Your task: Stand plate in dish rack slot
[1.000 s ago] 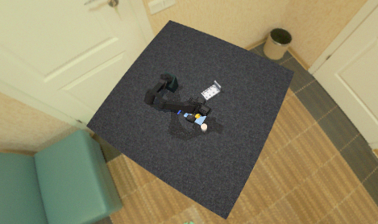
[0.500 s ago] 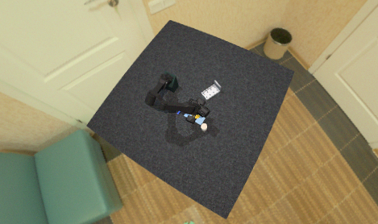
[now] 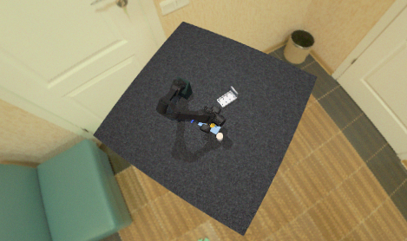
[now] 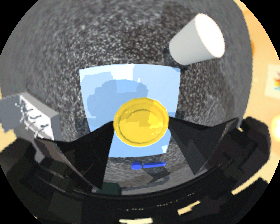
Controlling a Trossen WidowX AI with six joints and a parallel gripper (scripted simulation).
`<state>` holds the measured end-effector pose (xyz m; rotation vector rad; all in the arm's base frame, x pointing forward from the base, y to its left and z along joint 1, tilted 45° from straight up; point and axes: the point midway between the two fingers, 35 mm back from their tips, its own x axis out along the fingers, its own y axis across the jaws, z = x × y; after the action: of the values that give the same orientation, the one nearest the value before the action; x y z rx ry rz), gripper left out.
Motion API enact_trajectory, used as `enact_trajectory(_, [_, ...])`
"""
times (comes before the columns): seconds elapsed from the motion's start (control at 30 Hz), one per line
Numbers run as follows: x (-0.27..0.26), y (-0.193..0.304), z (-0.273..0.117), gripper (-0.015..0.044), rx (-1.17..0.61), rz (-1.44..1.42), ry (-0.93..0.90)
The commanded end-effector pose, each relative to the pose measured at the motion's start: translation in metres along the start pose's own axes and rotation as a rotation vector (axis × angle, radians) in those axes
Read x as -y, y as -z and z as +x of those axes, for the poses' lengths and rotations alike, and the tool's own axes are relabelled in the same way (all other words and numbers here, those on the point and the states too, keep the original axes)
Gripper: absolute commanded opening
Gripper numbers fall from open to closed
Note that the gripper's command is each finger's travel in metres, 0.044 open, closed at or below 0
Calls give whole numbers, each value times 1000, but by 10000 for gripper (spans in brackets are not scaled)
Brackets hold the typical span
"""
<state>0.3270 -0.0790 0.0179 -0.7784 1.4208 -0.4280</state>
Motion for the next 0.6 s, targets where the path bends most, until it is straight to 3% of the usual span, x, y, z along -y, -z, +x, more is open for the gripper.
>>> enact_trajectory(0.0, [0,0,0,334,-1,-3,4])
enact_trajectory(0.13, [0,0,0,307,-1,-3,4])
enact_trajectory(0.5, [-4,-11,-45,18,3,-3,-13])
enact_trajectory(0.57, [-5,-13,-56,0,3,-3,-15])
